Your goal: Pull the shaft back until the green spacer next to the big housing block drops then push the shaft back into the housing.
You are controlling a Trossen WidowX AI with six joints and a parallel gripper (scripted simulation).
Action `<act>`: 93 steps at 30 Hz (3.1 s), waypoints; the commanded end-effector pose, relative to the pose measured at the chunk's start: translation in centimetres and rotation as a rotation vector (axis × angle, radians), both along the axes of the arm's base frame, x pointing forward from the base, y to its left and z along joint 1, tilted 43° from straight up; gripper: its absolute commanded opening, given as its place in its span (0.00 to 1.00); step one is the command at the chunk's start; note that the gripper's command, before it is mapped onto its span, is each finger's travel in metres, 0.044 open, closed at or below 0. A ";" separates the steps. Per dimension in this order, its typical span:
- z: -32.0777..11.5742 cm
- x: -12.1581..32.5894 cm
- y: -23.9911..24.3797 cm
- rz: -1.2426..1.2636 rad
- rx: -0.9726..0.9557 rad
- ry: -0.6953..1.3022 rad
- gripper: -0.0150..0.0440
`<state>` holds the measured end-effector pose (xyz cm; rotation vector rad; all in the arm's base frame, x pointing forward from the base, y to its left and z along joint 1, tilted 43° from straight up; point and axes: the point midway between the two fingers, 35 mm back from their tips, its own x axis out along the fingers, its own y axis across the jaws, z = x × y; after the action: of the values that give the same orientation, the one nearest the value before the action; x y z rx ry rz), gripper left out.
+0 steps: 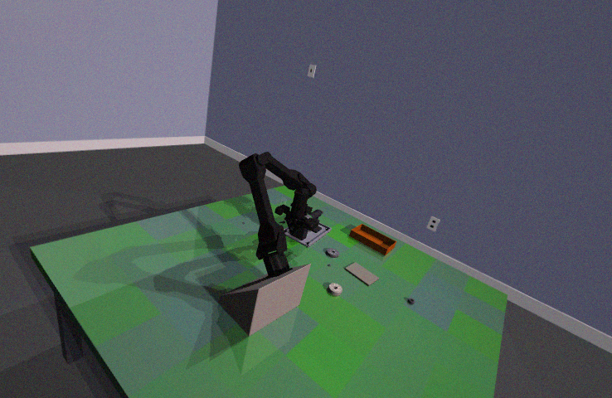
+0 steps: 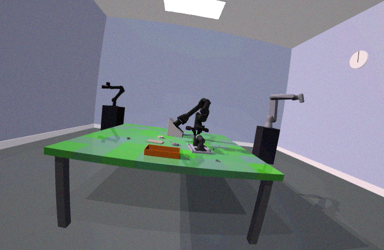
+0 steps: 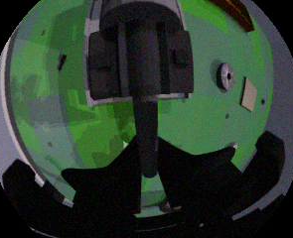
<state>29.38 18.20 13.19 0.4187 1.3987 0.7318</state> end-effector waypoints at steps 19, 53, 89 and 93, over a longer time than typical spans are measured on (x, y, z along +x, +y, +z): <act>0.0 -0.3 0.0 0.000 0.001 0.002 0.25; 0.0 -0.6 -0.1 0.000 0.001 0.002 0.25; -0.1 -0.9 -0.1 0.000 0.001 0.002 0.25; -0.1 -1.0 -0.1 0.000 0.001 0.002 0.25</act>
<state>28.54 18.07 13.06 0.4189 1.3991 0.7314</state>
